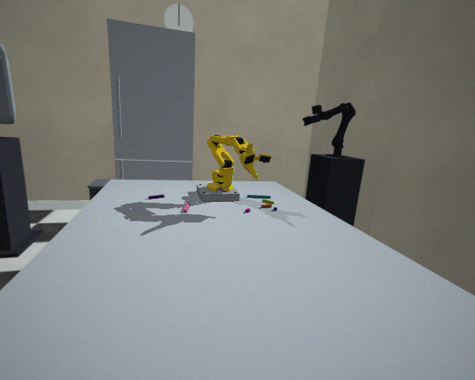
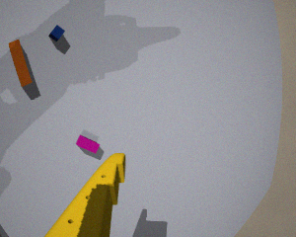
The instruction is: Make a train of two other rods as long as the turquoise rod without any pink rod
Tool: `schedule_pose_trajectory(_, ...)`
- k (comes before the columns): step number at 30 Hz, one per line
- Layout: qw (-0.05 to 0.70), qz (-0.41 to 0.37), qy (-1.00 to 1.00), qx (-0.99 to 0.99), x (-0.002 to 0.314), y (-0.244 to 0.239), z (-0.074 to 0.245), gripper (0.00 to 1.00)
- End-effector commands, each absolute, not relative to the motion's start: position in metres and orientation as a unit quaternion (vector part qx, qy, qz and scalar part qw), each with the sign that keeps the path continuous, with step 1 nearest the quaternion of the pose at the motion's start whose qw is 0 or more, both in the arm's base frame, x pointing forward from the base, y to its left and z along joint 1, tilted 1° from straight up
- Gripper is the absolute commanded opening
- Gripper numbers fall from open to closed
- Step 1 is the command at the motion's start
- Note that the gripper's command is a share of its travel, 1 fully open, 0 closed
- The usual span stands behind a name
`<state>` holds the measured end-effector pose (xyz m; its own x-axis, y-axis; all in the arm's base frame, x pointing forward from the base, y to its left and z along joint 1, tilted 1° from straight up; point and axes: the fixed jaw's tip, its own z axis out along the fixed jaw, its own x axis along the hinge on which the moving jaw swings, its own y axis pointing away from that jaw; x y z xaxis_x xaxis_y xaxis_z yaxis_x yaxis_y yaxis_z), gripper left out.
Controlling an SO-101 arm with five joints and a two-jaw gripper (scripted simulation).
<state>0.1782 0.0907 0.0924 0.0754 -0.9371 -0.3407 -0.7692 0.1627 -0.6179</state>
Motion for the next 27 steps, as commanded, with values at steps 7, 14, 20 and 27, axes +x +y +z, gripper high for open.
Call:
schedule_pose_trajectory(7, 0.365, -0.115, 0.67, -0.636, 0.1781, 0.0908, 0.0929, 1.0)
schedule_pose_trajectory(14, 0.365, -0.115, 0.67, -0.636, 0.1781, 0.0908, 0.0929, 1.0)
schedule_pose_trajectory(20, 0.364, -0.115, 0.669, -0.638, 0.1779, 0.0911, 0.0929, 1.0)
schedule_pose_trajectory(27, 0.34, -0.102, 0.645, -0.677, 0.1699, 0.1007, 0.0908, 1.0)
